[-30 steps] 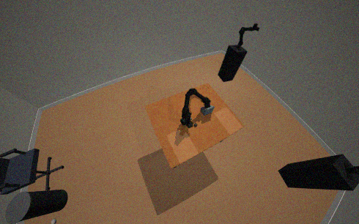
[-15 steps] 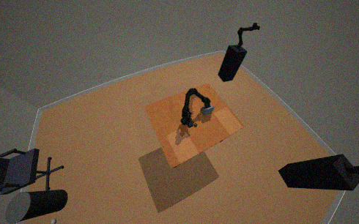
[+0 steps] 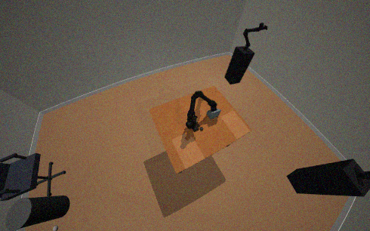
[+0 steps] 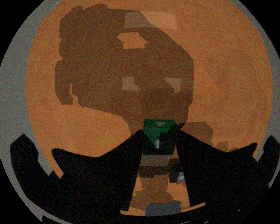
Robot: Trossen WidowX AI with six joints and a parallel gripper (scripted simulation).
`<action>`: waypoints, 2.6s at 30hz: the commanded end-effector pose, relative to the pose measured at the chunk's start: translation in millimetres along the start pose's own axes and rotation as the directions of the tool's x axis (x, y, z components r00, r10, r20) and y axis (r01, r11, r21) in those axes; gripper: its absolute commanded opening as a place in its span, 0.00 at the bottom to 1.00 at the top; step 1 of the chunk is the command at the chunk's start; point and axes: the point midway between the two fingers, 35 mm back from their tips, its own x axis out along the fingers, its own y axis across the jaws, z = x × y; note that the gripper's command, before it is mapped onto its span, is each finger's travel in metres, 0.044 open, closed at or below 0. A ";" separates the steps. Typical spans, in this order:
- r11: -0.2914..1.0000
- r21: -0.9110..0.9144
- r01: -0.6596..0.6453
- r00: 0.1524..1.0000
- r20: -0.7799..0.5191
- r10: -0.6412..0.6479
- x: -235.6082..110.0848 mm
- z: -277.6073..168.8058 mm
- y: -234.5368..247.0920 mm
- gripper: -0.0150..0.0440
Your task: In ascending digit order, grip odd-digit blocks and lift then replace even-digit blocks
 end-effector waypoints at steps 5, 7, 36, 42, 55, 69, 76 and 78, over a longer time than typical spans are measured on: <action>1.000 -0.008 0.007 1.000 -0.012 -0.007 11.5 -3.7 -0.4 0.46; 1.000 -0.008 0.007 1.000 -0.012 -0.007 11.5 -3.7 -0.4 0.46; 1.000 -0.009 0.006 1.000 -0.012 -0.006 -27.4 -2.8 0.3 0.89; 1.000 -0.009 0.003 1.000 -0.013 -0.003 -103.3 -1.8 1.2 0.62; 1.000 -0.009 0.003 1.000 -0.013 -0.003 -106.9 -7.1 -2.0 0.46; 1.000 -0.013 0.005 1.000 -0.017 -0.005 -103.8 -89.0 -45.0 0.50; 1.000 -0.012 0.008 1.000 -0.016 -0.008 -25.5 -90.8 -46.3 0.81; 1.000 -0.012 0.008 1.000 -0.016 -0.008 -25.5 -90.8 -46.3 0.90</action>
